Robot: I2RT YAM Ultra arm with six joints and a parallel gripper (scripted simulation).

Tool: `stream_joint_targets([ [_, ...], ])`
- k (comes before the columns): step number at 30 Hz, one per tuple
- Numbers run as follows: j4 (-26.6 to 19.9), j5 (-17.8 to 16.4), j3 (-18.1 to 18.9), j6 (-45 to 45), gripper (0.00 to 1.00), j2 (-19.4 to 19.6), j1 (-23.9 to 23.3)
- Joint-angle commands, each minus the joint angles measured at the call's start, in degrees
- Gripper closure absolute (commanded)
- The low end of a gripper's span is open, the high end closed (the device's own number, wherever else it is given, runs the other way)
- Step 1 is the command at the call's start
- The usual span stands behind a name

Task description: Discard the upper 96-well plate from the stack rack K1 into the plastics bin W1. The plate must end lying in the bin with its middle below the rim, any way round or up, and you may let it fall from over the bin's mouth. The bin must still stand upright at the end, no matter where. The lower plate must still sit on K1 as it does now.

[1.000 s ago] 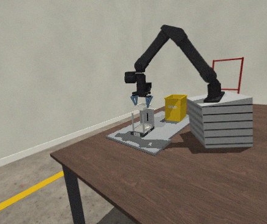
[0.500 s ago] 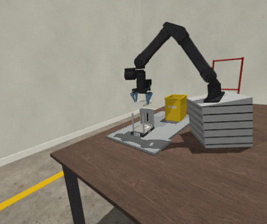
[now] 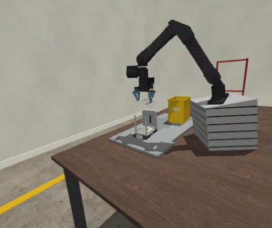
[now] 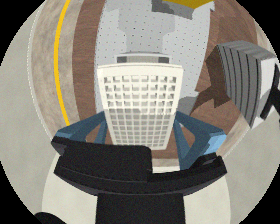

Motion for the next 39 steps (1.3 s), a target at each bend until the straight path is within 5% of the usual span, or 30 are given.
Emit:
stream_joint_targets([
  [1,-2.0,0.0,0.8,0.0,1.00,-1.0,-0.2],
  [35,-3.8,0.0,1.9,-0.1,1.00,-1.7,-0.3],
  [39,-3.0,-0.2,-0.2,-0.6,1.00,-2.9,-2.1],
])
